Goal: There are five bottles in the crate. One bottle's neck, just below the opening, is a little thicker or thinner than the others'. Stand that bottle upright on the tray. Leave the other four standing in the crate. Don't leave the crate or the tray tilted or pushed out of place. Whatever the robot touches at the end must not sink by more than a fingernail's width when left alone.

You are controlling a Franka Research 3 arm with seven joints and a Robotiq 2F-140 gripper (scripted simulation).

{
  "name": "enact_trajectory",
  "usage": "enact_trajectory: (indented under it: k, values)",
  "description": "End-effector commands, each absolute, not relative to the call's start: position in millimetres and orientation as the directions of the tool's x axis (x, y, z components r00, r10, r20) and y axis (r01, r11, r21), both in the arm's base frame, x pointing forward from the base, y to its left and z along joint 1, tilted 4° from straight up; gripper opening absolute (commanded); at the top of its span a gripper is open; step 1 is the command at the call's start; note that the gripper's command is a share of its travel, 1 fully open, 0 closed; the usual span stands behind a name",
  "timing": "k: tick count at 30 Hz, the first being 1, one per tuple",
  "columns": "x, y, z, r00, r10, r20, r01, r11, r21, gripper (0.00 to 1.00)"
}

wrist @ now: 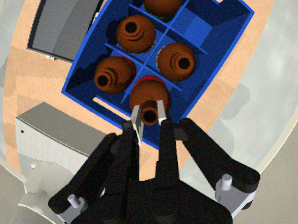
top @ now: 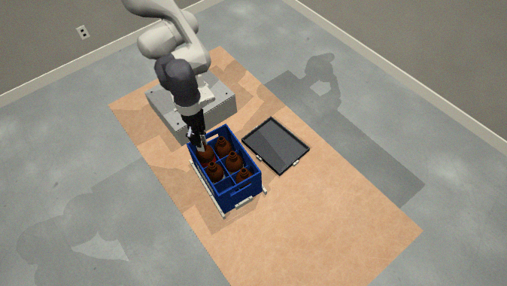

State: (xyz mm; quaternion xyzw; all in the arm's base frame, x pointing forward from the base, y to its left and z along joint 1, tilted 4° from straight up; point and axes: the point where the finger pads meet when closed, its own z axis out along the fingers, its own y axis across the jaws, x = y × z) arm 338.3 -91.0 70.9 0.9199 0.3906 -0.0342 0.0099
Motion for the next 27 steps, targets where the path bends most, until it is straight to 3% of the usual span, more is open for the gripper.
enact_trajectory:
  k: [1, 27]
  values:
    - [338.0, -91.8, 75.2, 0.696, 0.714, -0.075, 0.716, -0.698, -0.008, 0.1]
    - [338.0, -91.5, 78.9, 0.696, 0.714, -0.075, 0.716, -0.698, -0.008, 0.1]
